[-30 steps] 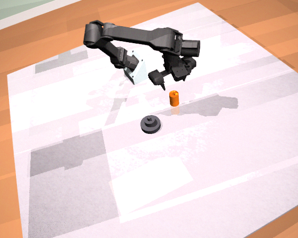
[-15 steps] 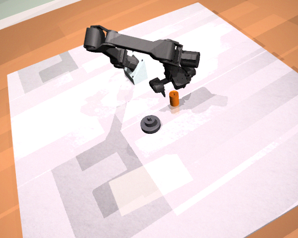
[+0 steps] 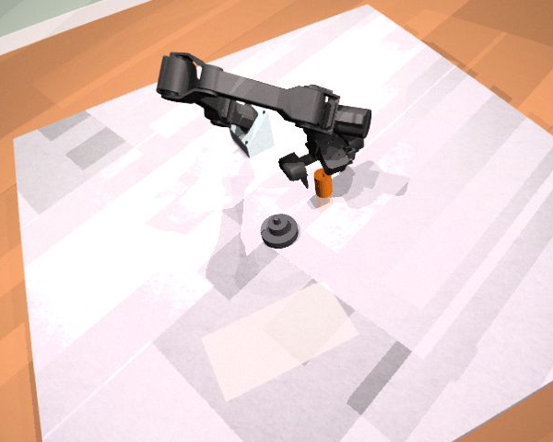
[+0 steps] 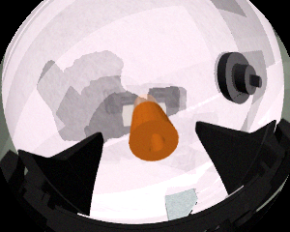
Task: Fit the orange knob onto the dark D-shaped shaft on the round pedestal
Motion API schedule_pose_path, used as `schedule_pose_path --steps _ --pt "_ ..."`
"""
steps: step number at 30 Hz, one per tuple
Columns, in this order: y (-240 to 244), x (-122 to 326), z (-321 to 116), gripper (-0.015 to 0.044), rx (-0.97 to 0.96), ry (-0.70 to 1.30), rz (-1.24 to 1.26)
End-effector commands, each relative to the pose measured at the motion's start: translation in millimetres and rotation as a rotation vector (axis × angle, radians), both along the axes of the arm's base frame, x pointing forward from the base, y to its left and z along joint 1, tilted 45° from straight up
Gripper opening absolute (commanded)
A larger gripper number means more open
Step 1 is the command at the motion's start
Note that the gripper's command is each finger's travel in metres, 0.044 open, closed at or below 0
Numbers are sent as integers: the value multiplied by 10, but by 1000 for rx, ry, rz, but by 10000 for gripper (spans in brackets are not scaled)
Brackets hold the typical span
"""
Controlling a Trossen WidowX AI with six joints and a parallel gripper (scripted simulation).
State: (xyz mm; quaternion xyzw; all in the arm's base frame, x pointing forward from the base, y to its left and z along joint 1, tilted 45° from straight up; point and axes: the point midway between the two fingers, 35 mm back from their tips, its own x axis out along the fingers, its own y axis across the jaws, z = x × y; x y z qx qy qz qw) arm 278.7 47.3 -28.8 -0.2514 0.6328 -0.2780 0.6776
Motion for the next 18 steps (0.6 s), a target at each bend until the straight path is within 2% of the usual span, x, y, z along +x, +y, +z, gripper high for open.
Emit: schedule_pose_path --steps 1,18 --pt "-49 -6 -48 440 -6 6 3" --pt "-246 -10 -232 440 -8 6 2"
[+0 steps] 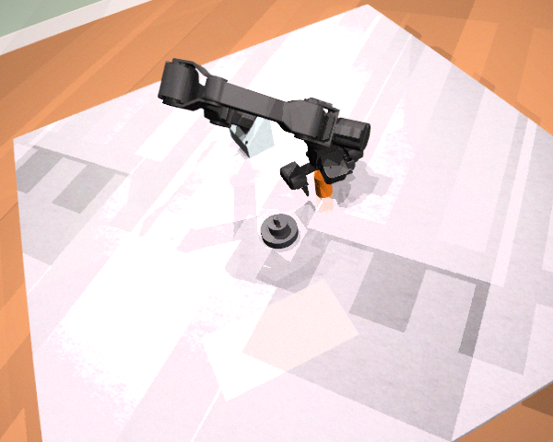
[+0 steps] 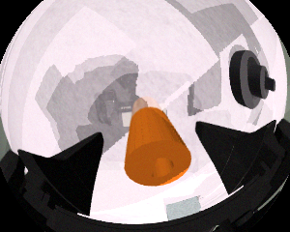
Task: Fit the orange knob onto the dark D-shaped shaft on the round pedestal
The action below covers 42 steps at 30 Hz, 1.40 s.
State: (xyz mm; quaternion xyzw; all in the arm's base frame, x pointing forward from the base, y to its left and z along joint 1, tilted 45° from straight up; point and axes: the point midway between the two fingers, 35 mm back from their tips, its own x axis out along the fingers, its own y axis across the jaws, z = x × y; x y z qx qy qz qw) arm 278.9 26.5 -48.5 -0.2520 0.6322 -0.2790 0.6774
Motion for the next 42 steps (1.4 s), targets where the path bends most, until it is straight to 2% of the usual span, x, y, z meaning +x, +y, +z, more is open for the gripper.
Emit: schedule_pose_path --steps 1,4,13,20,26,42 --pt "-51 -13 -44 440 -6 6 3" --pt "-67 -15 -59 440 -7 6 3" --pt "-67 -15 -59 204 -7 6 3" --pt "-67 -15 -59 157 -7 6 3" --pt "92 25 51 0 -1 6 4" --pt "804 17 672 0 3 8 4"
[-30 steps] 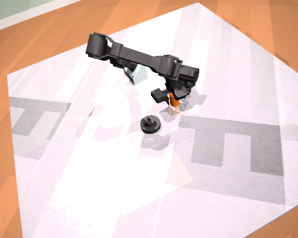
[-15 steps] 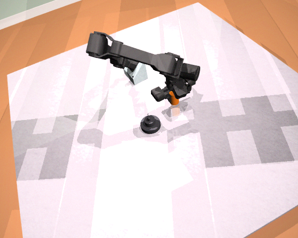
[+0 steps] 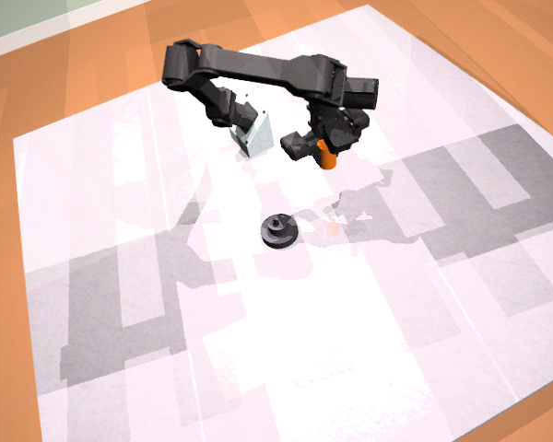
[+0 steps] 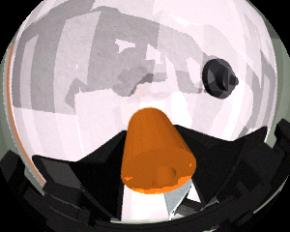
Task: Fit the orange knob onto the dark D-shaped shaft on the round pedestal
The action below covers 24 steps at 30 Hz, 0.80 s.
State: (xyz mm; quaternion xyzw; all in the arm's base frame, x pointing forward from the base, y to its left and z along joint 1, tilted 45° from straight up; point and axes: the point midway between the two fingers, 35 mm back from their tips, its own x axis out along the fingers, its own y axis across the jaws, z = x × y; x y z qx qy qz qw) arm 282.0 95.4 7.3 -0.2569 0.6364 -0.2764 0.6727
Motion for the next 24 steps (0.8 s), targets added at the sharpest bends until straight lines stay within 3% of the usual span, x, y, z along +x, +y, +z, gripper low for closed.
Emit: schedule_pose_path --steps 1,8,24 --pt "157 -24 159 0 6 -8 -1" --pt "293 -69 321 0 2 -8 -2" --pt "-71 124 509 0 26 0 -3"
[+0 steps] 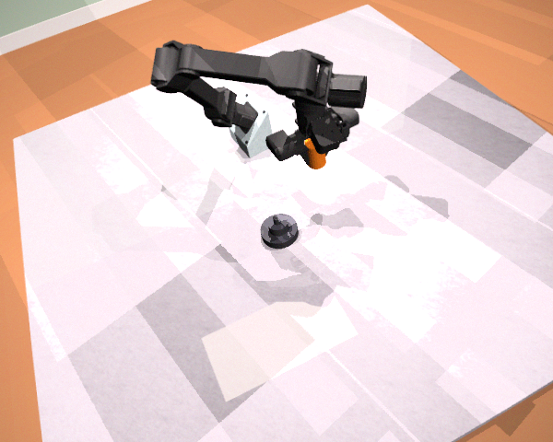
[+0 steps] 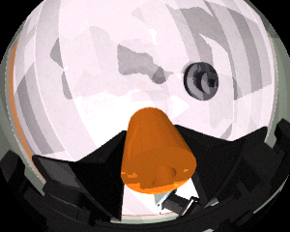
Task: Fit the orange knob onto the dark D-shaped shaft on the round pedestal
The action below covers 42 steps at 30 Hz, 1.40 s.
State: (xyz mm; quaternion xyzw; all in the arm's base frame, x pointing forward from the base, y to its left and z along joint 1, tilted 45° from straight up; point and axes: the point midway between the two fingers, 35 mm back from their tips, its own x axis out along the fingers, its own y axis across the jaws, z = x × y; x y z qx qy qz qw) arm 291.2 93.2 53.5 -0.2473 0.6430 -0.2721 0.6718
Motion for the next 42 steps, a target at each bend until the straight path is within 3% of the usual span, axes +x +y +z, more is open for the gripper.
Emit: schedule_pose_path --steps 1,42 --pt "-75 45 60 0 5 -7 8" --pt "-1185 275 603 0 -28 -17 8"
